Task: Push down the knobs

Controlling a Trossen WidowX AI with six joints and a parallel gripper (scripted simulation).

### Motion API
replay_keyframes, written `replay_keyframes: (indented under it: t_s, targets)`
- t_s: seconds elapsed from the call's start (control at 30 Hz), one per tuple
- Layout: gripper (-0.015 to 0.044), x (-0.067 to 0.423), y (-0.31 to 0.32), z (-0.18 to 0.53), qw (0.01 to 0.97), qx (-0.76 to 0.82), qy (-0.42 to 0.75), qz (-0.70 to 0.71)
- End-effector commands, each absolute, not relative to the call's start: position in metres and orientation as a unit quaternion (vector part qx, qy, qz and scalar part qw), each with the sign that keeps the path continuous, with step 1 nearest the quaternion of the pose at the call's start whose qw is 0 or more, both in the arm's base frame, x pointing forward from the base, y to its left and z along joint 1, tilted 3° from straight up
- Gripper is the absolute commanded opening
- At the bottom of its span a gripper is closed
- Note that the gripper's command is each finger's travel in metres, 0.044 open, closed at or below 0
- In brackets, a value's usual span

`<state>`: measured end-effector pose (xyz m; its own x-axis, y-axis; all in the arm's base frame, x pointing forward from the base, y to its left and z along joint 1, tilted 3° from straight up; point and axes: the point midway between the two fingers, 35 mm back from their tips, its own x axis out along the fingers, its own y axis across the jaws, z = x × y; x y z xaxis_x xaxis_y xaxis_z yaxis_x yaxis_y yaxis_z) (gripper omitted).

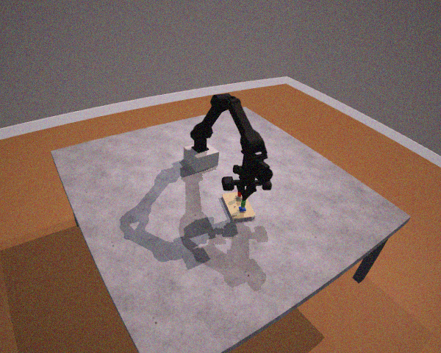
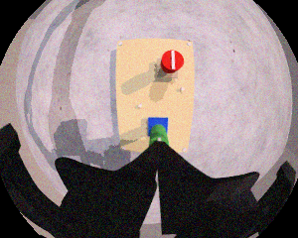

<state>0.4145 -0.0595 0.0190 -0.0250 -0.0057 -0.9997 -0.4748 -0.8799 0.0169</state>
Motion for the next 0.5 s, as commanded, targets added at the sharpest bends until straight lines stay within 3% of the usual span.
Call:
replay_keyframes:
  t_s: [0.0,0.47]
  targets:
    - [0.0,0.415,-0.0593,0.0166,0.168,-0.678,0.174,0.694]
    - [0.0,0.415,-0.0593,0.0146,0.168,-0.678,0.174,0.694]
